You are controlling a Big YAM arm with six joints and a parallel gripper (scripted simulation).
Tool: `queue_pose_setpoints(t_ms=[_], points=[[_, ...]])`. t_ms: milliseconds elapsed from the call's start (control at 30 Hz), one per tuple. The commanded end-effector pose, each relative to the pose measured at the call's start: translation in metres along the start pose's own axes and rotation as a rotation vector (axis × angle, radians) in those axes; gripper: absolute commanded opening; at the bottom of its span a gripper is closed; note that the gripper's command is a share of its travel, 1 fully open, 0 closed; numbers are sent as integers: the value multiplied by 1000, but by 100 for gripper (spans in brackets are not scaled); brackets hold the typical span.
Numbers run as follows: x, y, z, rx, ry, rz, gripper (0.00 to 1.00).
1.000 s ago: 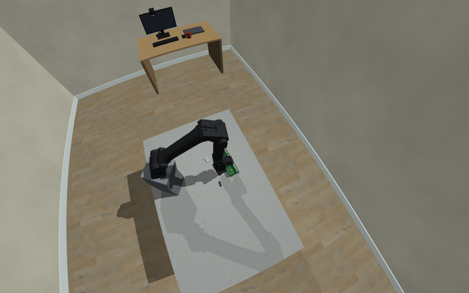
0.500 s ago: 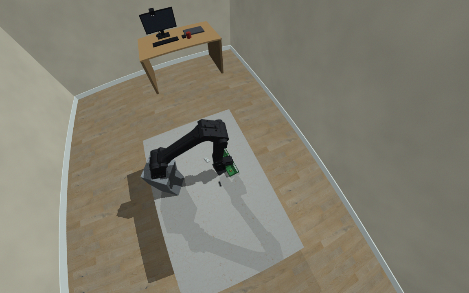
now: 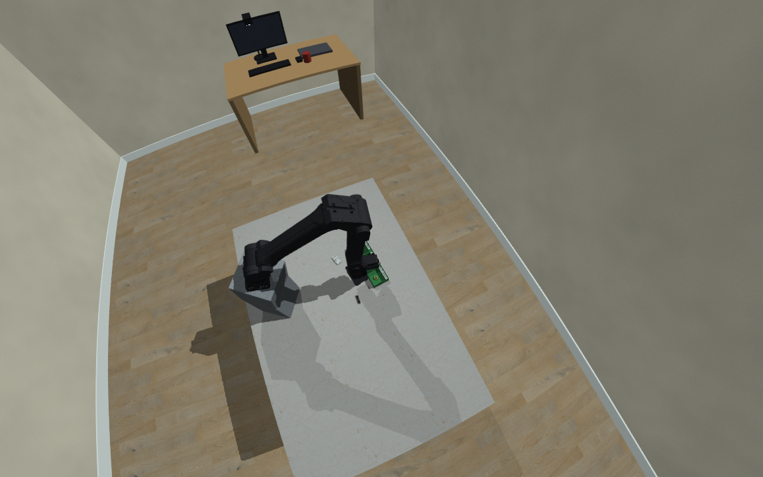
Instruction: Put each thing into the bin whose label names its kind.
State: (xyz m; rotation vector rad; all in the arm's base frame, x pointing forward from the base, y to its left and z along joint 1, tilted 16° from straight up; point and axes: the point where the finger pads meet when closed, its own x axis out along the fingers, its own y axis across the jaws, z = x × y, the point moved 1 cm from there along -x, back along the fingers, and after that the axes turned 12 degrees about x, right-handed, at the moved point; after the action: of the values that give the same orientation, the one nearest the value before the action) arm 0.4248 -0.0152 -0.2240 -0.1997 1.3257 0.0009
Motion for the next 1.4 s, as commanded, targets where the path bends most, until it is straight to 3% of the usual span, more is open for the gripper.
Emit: queue_pose_setpoints(t_ms=[0, 1367], points=[[3, 8, -2, -3, -5, 2, 34], [3, 8, 1, -3, -8, 1, 34]])
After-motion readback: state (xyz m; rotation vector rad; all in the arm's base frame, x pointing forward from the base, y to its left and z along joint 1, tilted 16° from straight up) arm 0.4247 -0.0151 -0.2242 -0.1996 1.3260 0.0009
